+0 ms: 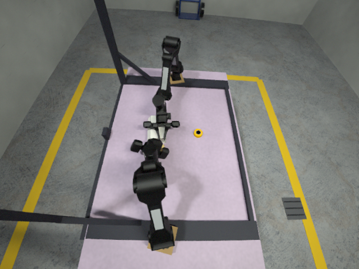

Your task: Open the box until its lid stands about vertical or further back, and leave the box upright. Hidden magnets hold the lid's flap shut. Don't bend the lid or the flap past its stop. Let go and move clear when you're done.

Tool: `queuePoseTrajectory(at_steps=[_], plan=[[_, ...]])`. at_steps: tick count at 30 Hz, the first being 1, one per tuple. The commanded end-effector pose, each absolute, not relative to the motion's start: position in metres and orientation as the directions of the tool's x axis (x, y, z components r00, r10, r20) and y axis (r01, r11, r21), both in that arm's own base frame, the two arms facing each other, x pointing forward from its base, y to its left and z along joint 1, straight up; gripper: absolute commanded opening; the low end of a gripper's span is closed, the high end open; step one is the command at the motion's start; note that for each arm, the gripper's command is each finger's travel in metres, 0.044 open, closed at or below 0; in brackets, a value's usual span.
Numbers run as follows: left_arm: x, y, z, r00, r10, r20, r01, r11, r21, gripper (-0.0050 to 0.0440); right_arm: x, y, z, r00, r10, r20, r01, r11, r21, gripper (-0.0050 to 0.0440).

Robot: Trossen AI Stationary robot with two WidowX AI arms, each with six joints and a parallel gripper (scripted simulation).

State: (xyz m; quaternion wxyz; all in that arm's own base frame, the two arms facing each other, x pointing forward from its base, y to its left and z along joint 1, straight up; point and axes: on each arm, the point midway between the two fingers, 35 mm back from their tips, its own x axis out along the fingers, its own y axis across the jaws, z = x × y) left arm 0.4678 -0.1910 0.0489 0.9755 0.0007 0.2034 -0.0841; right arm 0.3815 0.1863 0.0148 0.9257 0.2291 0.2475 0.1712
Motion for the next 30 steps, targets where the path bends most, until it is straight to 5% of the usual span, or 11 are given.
queuePoseTrajectory(at_steps=[1,10,30], plan=[[0.474,-0.191,0.085,0.905,-0.173,-0.389,0.169,0.985,-0.043,0.0099,0.383,0.189,0.02,0.822,0.438,-0.364,-0.214,0.829,0.516,0.0003],[0.474,-0.196,0.123,0.9,-0.197,-0.388,0.189,0.98,-0.059,0.0099,0.383,0.188,0.02,0.823,0.436,-0.364,-0.212,0.83,0.515,0.0003],[0.472,-0.194,0.111,0.893,-0.189,-0.409,0.186,0.981,-0.047,0.0099,0.384,0.188,0.023,0.825,0.437,-0.359,-0.216,0.83,0.515,0.0003]])
